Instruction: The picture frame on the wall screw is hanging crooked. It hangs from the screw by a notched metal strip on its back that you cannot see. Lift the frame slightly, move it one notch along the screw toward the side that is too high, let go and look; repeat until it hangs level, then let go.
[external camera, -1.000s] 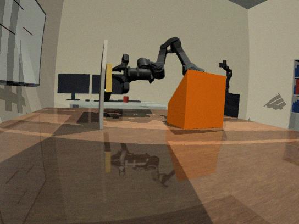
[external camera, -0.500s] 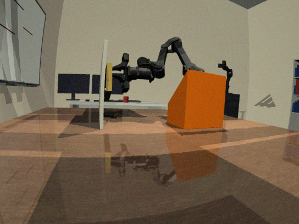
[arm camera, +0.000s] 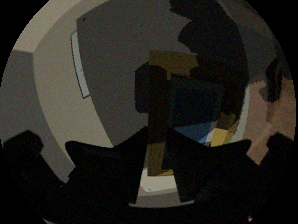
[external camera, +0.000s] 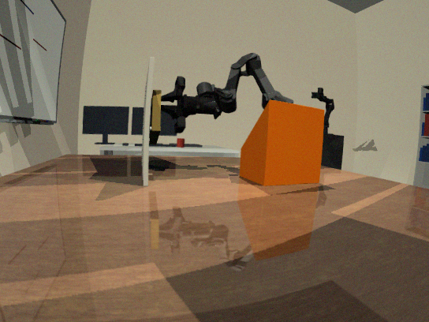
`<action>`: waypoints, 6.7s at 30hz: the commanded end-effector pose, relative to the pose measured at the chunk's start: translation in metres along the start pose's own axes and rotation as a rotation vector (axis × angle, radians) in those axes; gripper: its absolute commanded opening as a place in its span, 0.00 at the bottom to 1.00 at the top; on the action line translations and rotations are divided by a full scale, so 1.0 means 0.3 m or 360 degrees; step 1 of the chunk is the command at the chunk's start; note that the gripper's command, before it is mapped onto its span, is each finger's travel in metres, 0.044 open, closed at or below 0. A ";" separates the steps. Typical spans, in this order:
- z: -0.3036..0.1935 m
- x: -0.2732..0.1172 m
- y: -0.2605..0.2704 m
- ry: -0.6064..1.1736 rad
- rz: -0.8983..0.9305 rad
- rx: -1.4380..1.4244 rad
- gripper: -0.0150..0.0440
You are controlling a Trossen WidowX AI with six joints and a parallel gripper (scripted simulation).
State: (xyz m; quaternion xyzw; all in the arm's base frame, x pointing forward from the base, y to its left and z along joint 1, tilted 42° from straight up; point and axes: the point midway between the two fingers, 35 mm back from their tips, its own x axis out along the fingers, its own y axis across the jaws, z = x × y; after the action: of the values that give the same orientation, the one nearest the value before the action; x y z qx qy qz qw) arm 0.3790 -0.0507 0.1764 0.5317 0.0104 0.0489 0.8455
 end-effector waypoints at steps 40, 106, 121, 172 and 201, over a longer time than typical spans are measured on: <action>-0.025 0.001 0.007 0.0005 0.0016 -0.0015 0.25; -0.027 0.002 -0.007 0.0005 0.0016 -0.0015 0.25; -0.026 0.002 -0.023 0.0005 0.0016 -0.0015 0.25; -0.027 0.004 -0.030 0.0002 0.0012 -0.0345 0.25; -0.027 0.004 -0.033 0.0002 0.0011 -0.0461 0.69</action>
State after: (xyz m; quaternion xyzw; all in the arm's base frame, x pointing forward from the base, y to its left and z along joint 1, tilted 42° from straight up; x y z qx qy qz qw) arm 0.3803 -0.0475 0.1639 0.4023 0.0021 0.0530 0.9140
